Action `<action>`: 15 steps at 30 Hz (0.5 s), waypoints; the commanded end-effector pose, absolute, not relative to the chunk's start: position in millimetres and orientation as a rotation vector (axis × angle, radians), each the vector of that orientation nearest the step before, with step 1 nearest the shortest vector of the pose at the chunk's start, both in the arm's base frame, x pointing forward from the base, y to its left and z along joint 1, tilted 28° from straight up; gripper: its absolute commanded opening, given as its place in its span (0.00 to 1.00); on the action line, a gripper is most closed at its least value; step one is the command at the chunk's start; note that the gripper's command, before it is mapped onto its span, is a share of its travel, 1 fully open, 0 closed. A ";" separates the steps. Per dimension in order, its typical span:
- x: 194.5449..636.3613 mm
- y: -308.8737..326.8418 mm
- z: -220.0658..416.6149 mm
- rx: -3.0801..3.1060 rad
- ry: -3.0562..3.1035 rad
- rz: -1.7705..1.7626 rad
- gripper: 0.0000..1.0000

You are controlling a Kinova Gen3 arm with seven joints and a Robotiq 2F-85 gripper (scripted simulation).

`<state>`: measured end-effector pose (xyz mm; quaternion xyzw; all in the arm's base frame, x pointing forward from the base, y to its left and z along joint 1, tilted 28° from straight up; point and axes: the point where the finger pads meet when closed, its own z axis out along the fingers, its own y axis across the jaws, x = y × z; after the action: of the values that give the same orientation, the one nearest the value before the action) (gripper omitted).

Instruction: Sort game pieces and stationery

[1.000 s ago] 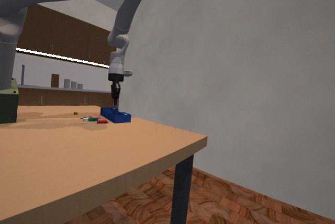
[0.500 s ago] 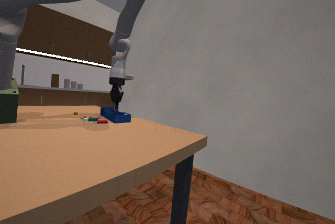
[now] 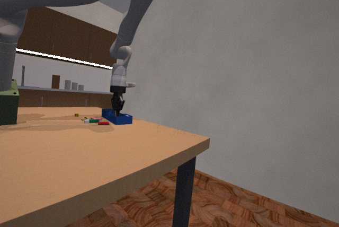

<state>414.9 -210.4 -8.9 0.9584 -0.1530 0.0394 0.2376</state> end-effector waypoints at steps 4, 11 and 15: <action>414.0 -214.3 -15.6 2.625 -0.413 0.102 0.09; 413.3 -212.5 -14.6 2.626 -0.415 0.099 0.09; 413.3 -212.5 -14.6 2.626 -0.415 0.099 0.09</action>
<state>412.3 -211.3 -14.9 0.9589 -0.1513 0.0350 0.2374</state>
